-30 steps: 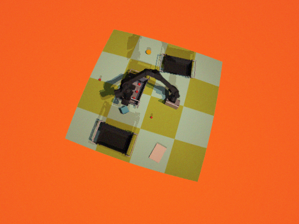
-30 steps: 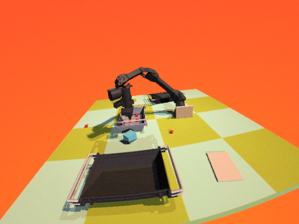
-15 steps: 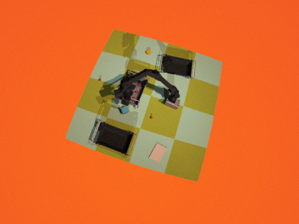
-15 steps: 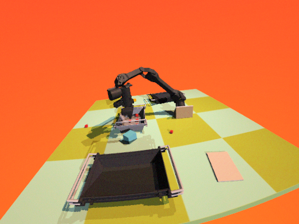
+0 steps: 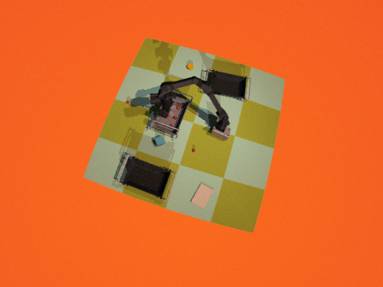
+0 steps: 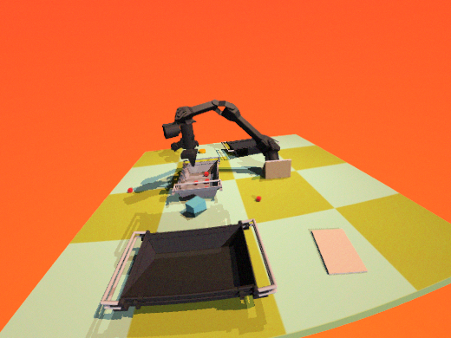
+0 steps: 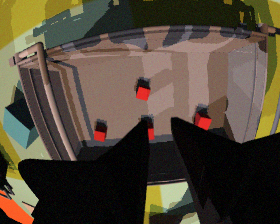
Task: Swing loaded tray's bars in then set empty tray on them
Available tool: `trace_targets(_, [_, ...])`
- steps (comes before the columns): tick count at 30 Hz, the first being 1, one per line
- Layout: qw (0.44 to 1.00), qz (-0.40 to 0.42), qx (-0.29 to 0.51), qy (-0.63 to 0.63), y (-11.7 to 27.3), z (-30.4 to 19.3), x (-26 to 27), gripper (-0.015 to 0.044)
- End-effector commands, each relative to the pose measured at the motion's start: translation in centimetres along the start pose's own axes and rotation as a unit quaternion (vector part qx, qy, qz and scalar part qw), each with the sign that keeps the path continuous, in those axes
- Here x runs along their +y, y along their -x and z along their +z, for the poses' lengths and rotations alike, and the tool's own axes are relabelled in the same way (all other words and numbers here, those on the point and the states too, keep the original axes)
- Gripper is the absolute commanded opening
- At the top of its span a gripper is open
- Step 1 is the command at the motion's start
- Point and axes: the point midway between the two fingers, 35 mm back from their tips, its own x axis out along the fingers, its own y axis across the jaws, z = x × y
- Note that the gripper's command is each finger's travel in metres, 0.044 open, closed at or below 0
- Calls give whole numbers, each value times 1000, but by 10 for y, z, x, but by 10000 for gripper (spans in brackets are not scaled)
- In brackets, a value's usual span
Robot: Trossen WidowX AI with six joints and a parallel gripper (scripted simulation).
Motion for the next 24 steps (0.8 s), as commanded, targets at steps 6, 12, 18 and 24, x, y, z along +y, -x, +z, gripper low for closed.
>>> trace_targets(6, [1000, -11, -7, 1, 2, -17, -151, 81])
trace_targets(12, [1000, -13, -7, 1, 1, -23, -167, 81])
trace_targets(18, [1000, -13, -7, 1, -2, -23, -167, 81])
trace_targets(24, [1000, -13, -7, 1, -21, -21, -168, 81])
